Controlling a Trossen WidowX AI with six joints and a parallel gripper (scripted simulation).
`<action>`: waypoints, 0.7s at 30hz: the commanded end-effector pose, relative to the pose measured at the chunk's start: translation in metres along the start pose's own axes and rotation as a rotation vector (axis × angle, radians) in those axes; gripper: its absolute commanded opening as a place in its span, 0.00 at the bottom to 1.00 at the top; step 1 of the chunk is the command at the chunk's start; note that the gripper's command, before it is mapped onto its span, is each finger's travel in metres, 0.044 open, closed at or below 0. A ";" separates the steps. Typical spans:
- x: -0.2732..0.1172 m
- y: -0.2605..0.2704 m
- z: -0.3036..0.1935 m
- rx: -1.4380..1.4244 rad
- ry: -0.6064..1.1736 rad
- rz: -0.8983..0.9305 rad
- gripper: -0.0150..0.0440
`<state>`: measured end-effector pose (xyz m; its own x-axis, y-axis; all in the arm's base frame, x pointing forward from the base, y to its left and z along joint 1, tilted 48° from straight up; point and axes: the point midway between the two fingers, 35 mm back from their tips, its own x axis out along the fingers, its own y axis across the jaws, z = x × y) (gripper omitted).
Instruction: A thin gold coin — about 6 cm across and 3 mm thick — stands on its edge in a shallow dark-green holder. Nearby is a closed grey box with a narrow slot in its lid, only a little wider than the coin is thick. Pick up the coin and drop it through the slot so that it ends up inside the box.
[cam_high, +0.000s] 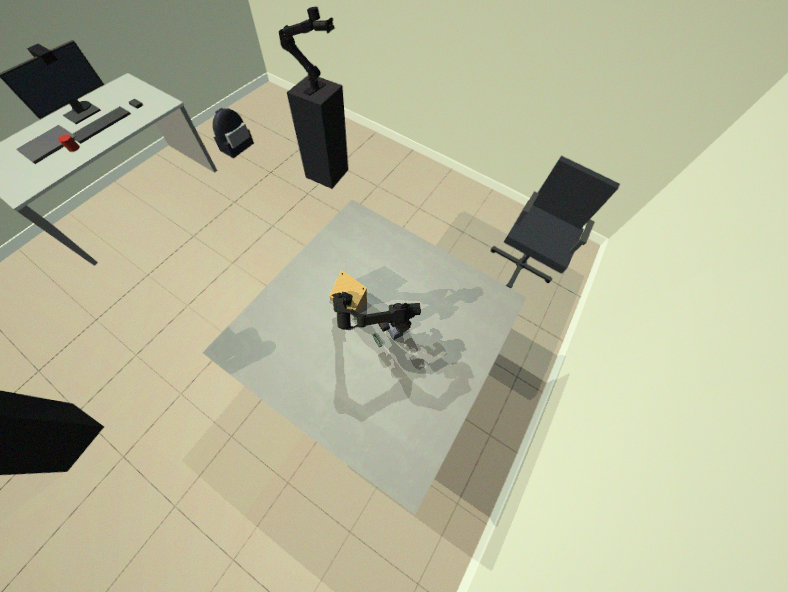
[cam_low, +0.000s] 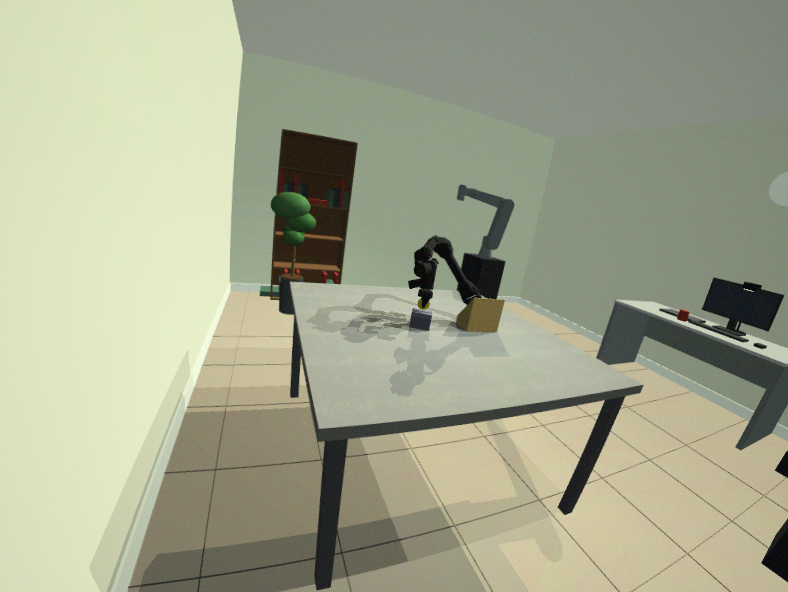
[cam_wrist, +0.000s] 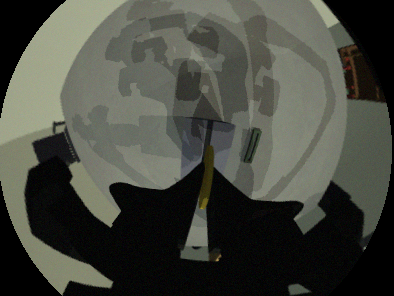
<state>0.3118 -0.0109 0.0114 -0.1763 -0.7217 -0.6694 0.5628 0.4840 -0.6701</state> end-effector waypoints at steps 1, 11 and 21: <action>0.003 -0.001 0.000 -0.006 -0.003 -0.004 0.25; 0.009 -0.001 -0.001 -0.007 -0.003 -0.005 0.25; 0.007 0.000 0.000 0.000 0.000 0.000 0.53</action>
<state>0.3103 -0.0162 0.0064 -0.1768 -0.7218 -0.6691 0.5625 0.4838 -0.6705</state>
